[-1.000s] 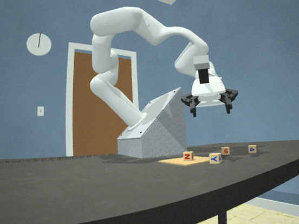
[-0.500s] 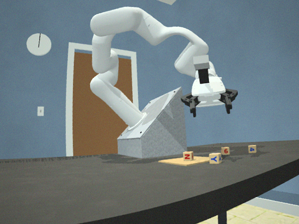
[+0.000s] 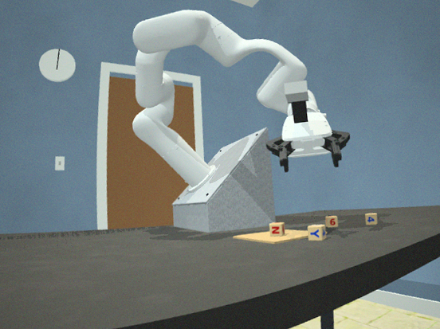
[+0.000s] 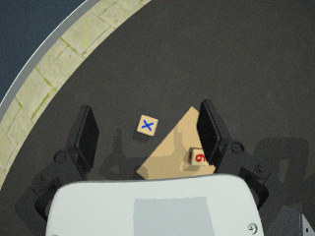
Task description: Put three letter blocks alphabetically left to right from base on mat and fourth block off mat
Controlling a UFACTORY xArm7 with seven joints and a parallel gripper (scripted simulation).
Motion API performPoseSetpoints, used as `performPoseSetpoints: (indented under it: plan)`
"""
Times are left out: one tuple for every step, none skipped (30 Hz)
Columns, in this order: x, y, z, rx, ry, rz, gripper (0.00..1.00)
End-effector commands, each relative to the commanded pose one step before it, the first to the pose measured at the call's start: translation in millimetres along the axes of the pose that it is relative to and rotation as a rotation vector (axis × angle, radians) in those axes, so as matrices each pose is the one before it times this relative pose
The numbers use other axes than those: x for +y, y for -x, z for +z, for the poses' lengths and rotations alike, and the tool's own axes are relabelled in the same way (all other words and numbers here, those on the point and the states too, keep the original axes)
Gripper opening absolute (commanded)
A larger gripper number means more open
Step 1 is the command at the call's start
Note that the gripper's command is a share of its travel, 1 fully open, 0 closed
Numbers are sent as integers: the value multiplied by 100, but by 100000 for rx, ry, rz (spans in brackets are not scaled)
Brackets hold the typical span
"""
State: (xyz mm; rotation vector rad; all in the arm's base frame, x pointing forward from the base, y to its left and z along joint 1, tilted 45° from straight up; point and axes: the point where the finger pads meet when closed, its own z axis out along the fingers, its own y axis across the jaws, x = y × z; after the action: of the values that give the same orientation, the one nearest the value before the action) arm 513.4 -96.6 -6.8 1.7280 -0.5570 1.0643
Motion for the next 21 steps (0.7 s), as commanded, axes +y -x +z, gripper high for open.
performPoseSetpoints:
  plan:
    - [-70,-102,-196,48,-329,308,100]
    - [0,0,0,0,0,0,100]
    - [0,0,0,0,0,0,100]
    - [451,230,-287,-68,21,17,100]
    - [945,466,-581,-103,35,24,100]
    - [1364,636,-789,-63,30,10,100]
    - [1562,679,-837,43,6,-19,100]
    - [0,0,0,0,0,0,100]
    - [1343,544,-666,127,-19,-38,100]
    - [115,45,-55,15,-3,-4,100]
    - [0,0,0,0,0,0,100]
    - [1067,406,-493,161,-32,-43,100]
    - [526,192,-233,96,-21,-25,100]
    - [94,34,-41,18,-4,-5,100]
    - [0,0,0,0,0,0,100]
    - [0,0,0,0,0,0,100]
    - [0,0,0,0,0,0,100]
    - [0,0,0,0,0,0,100]
    - [0,0,0,0,0,0,100]
    - [0,0,0,0,0,0,100]
    - [0,0,0,0,0,0,100]
